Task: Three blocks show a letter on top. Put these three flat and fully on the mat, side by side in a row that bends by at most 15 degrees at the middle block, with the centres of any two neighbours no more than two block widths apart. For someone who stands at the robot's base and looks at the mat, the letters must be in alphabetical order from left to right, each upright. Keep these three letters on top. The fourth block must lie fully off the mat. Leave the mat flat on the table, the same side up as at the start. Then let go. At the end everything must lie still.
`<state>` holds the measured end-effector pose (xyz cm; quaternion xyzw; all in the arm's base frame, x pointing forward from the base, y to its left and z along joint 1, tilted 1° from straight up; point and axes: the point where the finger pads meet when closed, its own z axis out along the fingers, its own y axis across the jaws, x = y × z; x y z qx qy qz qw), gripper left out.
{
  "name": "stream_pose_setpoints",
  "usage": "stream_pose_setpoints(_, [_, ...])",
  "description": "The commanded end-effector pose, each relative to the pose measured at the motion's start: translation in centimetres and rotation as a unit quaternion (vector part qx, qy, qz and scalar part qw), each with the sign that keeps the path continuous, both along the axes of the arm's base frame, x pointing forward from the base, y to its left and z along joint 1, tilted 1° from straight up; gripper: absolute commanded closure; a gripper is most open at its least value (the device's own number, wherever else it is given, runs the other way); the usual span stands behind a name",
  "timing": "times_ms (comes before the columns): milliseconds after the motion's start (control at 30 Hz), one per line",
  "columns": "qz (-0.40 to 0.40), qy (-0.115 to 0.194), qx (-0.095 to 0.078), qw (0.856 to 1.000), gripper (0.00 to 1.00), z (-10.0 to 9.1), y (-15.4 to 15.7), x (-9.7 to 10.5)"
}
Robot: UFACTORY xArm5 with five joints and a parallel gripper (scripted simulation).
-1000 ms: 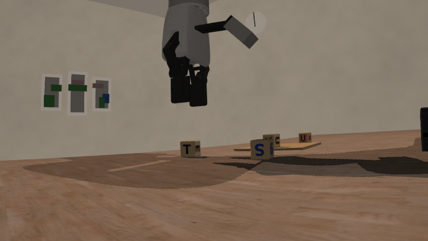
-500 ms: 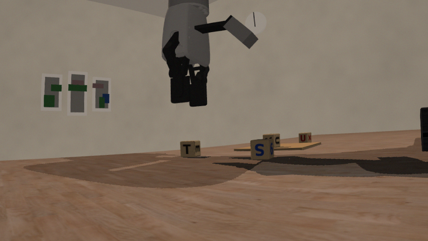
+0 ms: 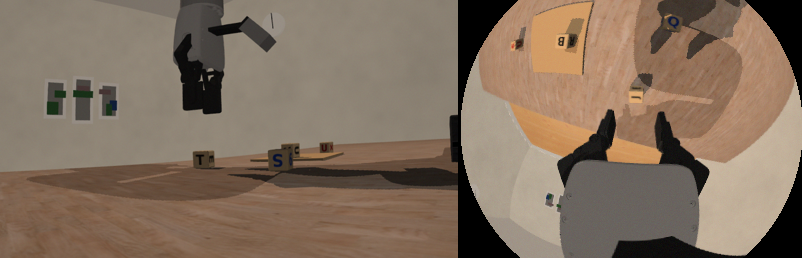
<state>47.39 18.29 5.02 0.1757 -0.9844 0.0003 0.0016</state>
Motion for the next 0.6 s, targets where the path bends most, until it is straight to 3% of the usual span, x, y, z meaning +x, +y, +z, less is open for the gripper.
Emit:
stream_pose_setpoints(0, [0.000,-0.002,0.001,1.000,0.37,0.14,0.05,0.13])
stream_pose_setpoints(567, [0.000,-0.001,0.001,1.000,0.37,-0.84,0.04,0.14])
